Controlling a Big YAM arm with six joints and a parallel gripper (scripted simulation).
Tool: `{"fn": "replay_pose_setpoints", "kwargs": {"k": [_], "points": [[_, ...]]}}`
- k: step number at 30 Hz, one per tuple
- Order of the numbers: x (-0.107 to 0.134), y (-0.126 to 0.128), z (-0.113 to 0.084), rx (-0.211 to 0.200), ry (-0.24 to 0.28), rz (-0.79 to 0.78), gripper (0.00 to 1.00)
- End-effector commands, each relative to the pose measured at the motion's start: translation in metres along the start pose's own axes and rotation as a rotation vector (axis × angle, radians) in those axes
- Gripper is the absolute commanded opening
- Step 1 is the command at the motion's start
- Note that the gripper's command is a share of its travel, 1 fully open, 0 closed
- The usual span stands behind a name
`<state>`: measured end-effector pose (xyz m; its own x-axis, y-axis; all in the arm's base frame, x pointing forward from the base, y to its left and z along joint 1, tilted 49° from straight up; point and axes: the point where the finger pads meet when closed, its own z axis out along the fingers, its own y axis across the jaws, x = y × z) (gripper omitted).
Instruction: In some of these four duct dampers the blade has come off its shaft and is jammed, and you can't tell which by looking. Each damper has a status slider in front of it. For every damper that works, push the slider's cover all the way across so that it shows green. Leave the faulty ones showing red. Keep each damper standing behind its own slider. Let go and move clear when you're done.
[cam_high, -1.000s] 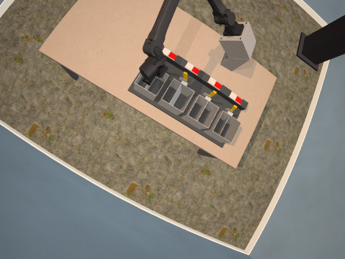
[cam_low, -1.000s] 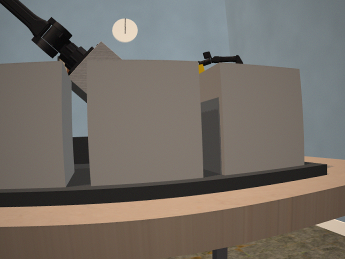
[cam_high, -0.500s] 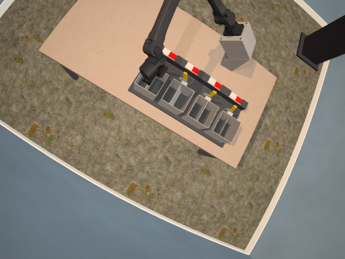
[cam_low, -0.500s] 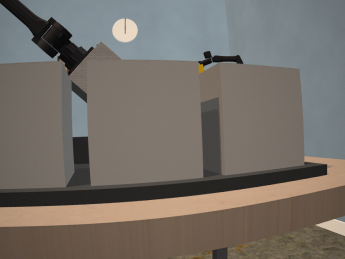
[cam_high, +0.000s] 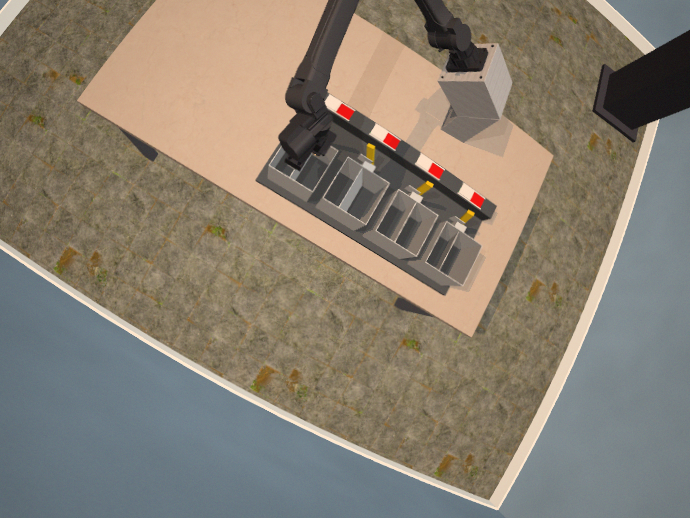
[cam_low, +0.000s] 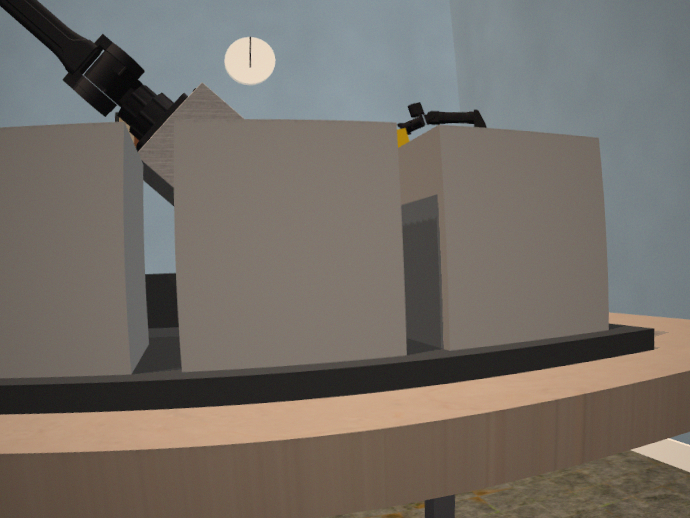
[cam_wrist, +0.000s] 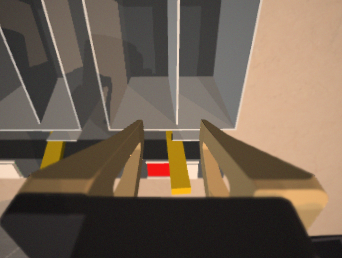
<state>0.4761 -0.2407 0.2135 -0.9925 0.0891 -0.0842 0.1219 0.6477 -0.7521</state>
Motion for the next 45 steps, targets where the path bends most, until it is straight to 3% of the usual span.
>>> {"fn": "replay_pose_setpoints", "kwargs": {"k": [1, 20, 32, 37, 38, 41, 45], "points": [[-0.003, -0.005, -0.002, -0.001, 0.002, -0.005, 0.36], [0.003, -0.005, 0.0, -0.002, 0.008, -0.008, 0.36], [0.124, -0.023, 0.02, -0.072, -0.006, 0.014, 0.36], [0.125, -0.02, 0.017, -0.075, -0.014, 0.007, 0.36], [0.106, -0.019, 0.012, -0.075, -0.035, -0.004, 0.36], [0.117, -0.007, 0.019, -0.083, -0.012, -0.027, 0.36], [0.122, -0.018, 0.024, -0.075, 0.003, 0.0, 0.36]]}}
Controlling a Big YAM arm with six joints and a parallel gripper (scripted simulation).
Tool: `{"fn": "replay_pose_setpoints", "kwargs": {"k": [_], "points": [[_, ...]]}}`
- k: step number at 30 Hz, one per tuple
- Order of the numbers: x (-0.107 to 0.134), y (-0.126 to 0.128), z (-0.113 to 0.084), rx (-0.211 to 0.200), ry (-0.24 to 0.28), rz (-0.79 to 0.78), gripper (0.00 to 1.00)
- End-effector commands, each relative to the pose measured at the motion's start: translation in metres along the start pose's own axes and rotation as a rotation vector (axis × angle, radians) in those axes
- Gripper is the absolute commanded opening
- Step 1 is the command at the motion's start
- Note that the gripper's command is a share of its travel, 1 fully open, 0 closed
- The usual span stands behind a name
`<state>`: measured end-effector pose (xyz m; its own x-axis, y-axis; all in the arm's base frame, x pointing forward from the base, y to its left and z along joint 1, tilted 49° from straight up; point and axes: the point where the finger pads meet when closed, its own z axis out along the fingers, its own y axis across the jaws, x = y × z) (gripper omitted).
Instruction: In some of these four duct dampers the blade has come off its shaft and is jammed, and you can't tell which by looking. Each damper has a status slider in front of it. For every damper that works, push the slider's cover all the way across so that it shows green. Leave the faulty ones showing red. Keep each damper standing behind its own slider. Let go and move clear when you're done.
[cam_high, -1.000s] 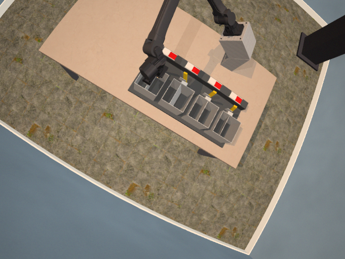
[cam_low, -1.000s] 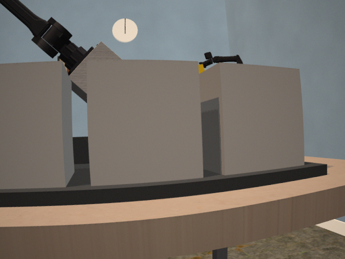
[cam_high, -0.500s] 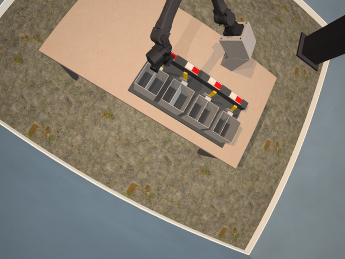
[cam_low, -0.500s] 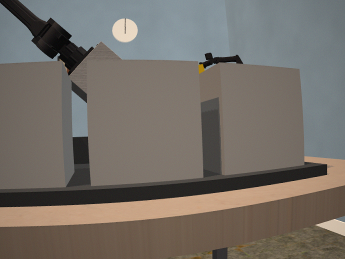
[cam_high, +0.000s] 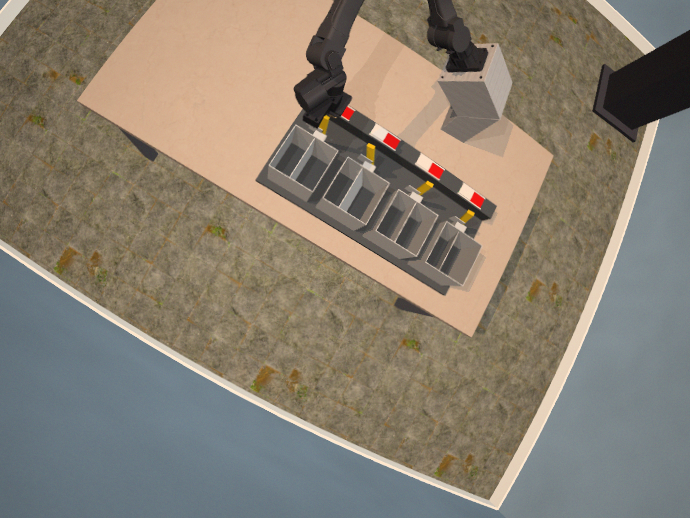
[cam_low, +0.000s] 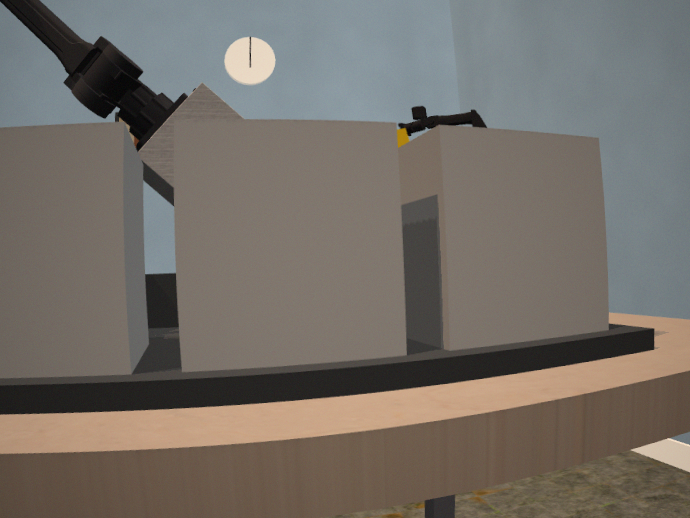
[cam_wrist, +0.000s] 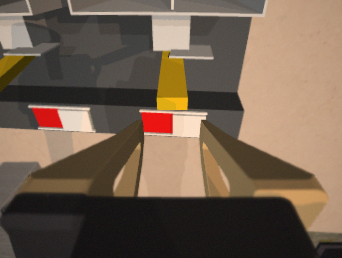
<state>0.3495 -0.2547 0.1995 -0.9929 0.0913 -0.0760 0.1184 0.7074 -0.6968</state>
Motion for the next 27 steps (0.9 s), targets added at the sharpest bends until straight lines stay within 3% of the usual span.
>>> {"fn": "replay_pose_setpoints", "kwargs": {"k": [1, 9, 21, 26, 27], "points": [[-0.005, -0.005, -0.003, 0.009, -0.019, 0.009, 0.36], [-0.005, -0.005, -0.004, 0.009, -0.021, 0.01, 0.36], [0.0, -0.001, 0.015, 0.0, 0.007, -0.002, 0.36], [0.0, -0.001, 0.02, 0.0, 0.007, -0.001, 0.36], [-0.008, -0.002, 0.015, 0.004, -0.012, -0.003, 0.36]]}}
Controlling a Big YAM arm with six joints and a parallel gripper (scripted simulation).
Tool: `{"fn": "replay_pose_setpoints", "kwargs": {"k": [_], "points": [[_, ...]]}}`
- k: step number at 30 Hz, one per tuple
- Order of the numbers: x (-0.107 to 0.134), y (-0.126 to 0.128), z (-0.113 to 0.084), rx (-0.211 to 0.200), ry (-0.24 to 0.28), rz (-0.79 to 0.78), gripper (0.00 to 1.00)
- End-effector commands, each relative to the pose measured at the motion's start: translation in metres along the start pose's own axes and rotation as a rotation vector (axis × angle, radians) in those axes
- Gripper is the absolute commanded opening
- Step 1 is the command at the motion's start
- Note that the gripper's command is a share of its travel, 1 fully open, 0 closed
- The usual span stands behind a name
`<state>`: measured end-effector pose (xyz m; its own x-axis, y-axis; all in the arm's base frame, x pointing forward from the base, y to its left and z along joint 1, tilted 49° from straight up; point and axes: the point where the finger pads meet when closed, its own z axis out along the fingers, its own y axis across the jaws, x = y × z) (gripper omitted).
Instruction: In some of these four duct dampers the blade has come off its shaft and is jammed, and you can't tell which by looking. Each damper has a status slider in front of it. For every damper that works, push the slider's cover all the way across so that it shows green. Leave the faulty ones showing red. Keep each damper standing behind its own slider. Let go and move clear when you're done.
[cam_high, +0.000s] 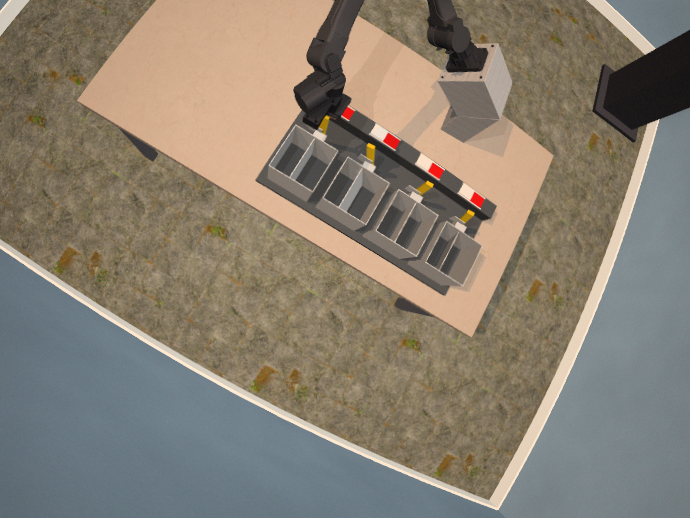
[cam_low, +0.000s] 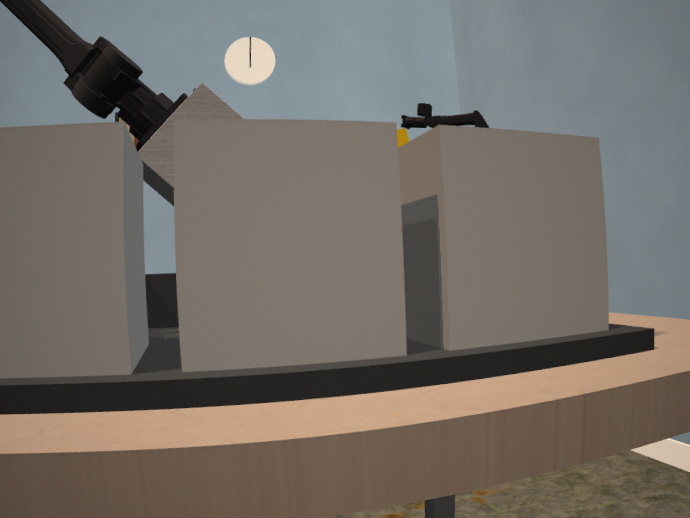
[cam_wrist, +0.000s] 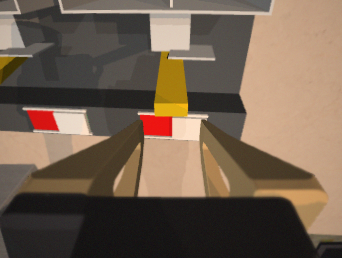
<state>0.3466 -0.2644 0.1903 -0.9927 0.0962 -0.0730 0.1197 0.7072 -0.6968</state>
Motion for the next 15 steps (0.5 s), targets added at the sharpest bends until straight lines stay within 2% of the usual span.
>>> {"fn": "replay_pose_setpoints", "kwargs": {"k": [1, 15], "points": [[-0.004, -0.001, 0.008, 0.0, -0.004, -0.003, 0.36], [-0.003, -0.002, 0.035, 0.001, -0.001, -0.001, 0.36]]}}
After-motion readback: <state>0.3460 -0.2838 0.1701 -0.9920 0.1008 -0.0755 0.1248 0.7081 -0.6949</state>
